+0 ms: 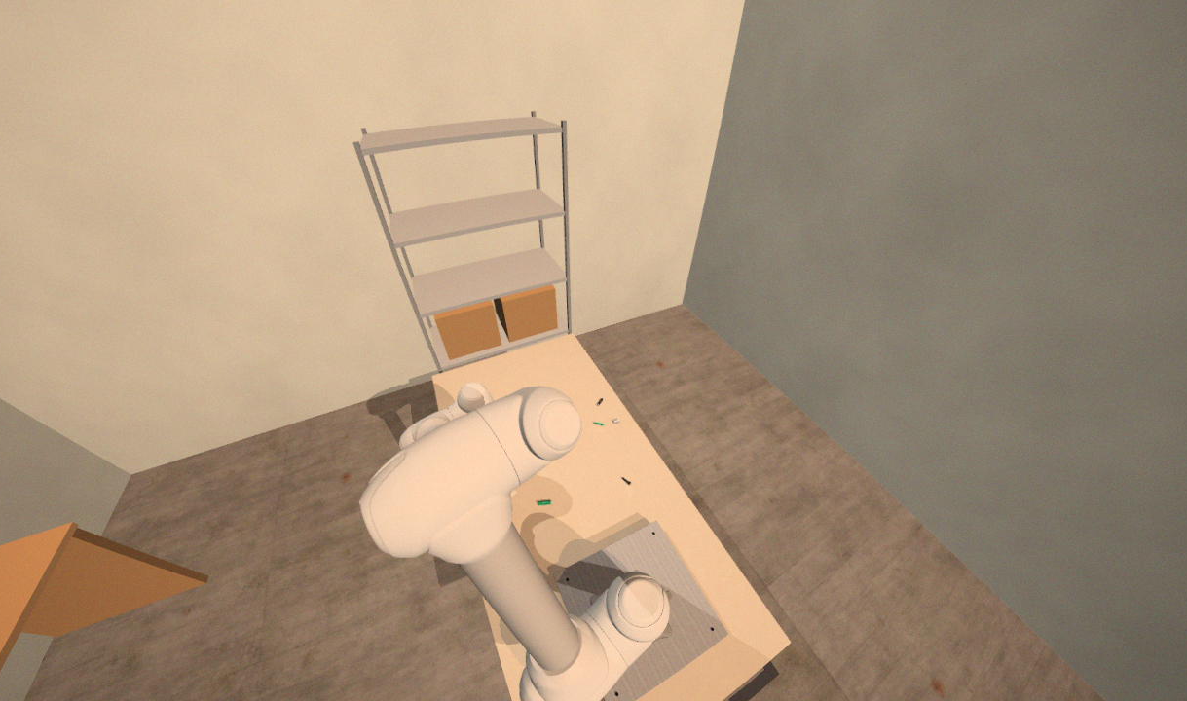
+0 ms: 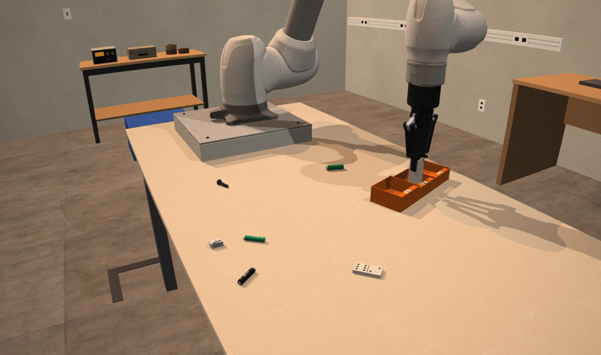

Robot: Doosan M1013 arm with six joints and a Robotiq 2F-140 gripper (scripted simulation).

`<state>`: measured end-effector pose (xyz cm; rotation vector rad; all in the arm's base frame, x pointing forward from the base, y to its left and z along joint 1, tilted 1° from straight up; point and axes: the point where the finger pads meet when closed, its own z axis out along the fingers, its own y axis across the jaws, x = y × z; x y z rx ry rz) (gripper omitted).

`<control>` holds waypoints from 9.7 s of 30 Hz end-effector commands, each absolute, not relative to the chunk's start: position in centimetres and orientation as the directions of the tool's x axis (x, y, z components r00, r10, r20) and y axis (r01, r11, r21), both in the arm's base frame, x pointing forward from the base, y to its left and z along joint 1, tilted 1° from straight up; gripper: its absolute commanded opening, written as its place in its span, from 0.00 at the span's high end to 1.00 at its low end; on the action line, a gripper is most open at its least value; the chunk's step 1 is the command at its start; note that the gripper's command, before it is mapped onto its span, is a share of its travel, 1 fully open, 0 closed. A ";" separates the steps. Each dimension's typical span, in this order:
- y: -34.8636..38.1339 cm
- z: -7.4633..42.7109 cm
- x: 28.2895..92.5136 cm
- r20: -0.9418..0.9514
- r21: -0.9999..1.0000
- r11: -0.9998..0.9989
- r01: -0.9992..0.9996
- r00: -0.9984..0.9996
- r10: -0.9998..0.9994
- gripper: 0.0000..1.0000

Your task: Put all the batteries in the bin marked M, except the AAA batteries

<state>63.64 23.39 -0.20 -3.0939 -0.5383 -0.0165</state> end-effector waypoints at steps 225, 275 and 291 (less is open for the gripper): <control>31.2 16.5 60.5 0.011 0.000 -0.941 0.338 0.941 0.338 0.85; 10.6 5.3 43.4 0.006 0.009 -0.275 0.961 0.275 0.961 0.74; 11.2 5.3 43.8 0.006 0.009 -0.275 0.961 0.275 0.961 0.74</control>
